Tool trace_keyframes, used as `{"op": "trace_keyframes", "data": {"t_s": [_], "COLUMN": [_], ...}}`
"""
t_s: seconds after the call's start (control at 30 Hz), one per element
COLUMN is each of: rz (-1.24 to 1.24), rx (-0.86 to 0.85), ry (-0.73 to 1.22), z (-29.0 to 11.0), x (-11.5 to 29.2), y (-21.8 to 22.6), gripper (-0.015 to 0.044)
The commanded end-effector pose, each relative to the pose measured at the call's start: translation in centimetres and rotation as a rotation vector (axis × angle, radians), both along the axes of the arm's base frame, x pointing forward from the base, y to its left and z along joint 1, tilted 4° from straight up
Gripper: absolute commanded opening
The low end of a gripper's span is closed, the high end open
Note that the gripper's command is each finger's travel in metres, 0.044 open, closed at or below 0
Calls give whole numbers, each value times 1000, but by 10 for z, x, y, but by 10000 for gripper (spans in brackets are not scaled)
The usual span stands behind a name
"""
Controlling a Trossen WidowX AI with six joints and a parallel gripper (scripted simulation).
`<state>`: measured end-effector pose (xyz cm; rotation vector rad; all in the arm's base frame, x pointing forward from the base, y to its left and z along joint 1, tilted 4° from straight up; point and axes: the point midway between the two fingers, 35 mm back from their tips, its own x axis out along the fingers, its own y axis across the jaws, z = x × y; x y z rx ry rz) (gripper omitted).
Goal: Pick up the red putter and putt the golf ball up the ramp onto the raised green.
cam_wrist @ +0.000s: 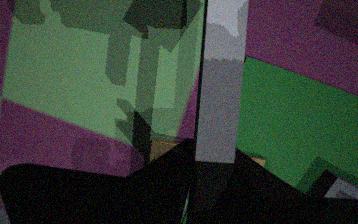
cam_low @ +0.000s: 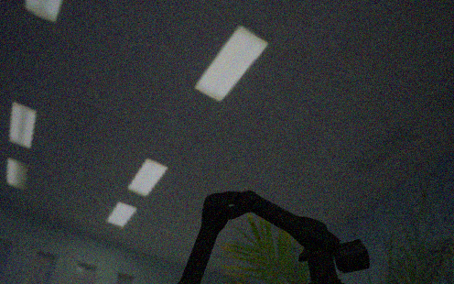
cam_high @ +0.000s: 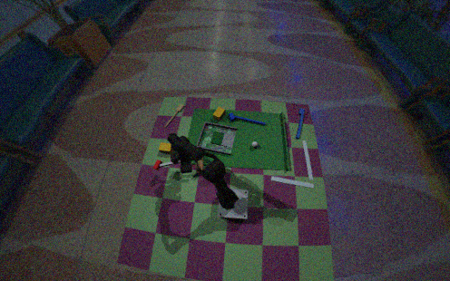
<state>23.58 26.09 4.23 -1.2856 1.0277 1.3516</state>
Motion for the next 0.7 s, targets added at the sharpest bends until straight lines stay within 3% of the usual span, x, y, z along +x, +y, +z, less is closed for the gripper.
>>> {"op": "trace_keyframes", "data": {"t_s": [0.0, 0.67], "rz": [-3, -573], "rx": [0, 109], "ry": [1, 112], "z": [0, 25], "x": [0, 60], "y": [0, -67], "gripper": [0, 0]}}
